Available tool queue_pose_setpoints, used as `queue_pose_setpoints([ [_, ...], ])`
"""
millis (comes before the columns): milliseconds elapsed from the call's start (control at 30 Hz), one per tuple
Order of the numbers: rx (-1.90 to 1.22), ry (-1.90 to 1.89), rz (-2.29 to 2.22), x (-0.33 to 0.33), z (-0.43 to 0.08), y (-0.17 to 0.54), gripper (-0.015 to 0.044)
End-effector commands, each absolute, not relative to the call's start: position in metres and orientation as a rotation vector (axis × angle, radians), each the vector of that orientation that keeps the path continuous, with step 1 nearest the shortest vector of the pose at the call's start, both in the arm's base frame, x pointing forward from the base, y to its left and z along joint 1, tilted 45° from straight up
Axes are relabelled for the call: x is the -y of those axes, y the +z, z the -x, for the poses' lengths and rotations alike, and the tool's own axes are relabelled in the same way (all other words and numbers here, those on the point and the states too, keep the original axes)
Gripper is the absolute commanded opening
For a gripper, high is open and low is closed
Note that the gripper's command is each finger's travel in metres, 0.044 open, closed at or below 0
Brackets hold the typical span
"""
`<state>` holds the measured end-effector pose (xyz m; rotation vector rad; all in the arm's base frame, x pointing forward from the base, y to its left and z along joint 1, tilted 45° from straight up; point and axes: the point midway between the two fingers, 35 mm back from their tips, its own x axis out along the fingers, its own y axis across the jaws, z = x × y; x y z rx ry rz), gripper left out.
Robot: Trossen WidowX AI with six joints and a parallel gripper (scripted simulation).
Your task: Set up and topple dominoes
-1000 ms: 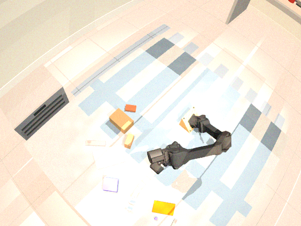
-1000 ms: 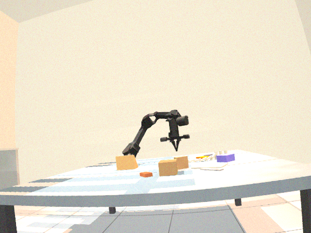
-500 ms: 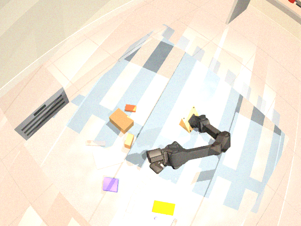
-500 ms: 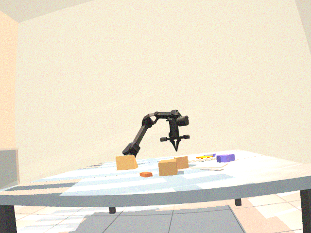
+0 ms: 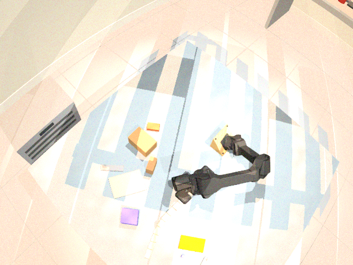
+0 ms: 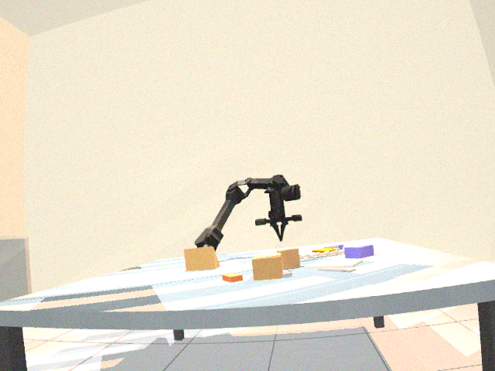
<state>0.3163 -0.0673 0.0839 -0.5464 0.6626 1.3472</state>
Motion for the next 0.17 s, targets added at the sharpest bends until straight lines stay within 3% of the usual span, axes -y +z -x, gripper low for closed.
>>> queue_pose_setpoints([
  [0,-0.659,1.349,0.545,0.0671,-0.3164,0.0839,0.0000],
  [133,-0.659,1.349,0.545,0.0671,-0.3164,0.0839,0.0000],
])
